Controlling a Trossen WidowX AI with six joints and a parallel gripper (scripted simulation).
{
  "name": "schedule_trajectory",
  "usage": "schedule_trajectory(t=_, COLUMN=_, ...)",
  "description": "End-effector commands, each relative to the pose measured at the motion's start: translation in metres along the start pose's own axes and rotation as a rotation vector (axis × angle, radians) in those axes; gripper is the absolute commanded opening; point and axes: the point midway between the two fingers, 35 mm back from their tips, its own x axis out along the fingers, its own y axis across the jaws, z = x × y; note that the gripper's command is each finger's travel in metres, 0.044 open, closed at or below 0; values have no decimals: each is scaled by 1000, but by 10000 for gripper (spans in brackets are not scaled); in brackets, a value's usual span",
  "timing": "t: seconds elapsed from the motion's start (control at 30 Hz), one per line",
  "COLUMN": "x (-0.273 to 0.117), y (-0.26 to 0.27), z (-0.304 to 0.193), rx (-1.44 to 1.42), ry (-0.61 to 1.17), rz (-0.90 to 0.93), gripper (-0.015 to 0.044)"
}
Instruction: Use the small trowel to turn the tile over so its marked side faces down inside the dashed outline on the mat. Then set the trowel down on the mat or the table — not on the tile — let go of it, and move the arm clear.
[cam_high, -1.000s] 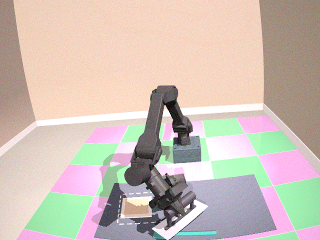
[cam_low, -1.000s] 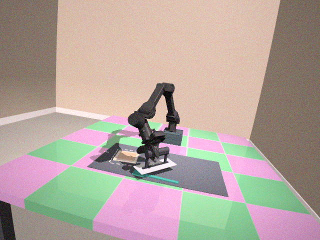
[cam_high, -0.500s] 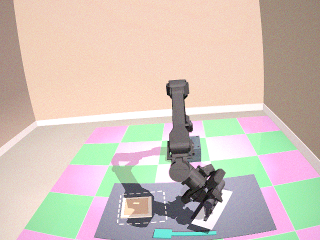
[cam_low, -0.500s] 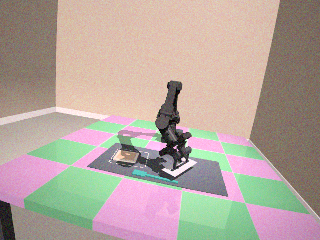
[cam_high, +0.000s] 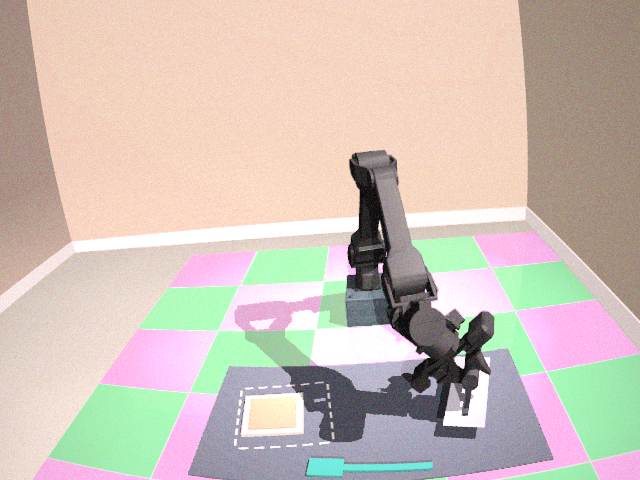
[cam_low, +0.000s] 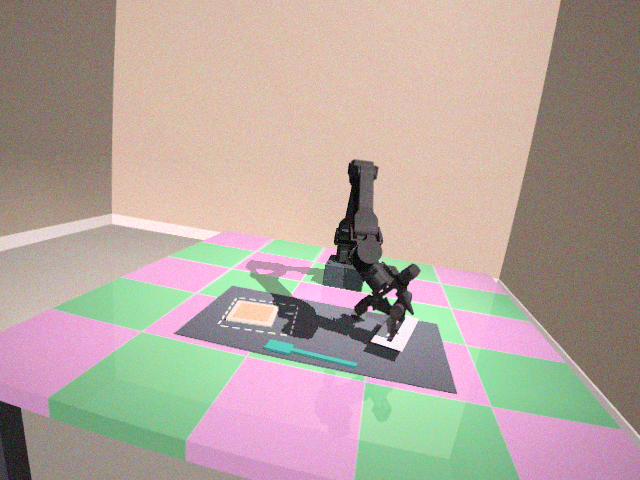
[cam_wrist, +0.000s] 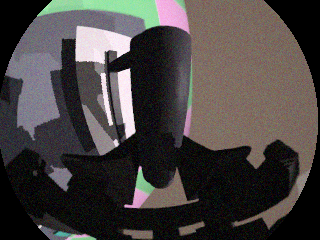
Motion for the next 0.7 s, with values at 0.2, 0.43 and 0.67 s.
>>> schedule_trajectory(t=0.2, x=3, y=-1, z=2, rx=-20, ry=0, rz=-17, gripper=0)
schedule_trajectory(t=0.43, x=10, y=8, z=1, rx=-20, ry=0, rz=-17, gripper=0)
schedule_trajectory(t=0.67, x=17, y=17, z=1, rx=-20, ry=0, rz=-17, gripper=0)
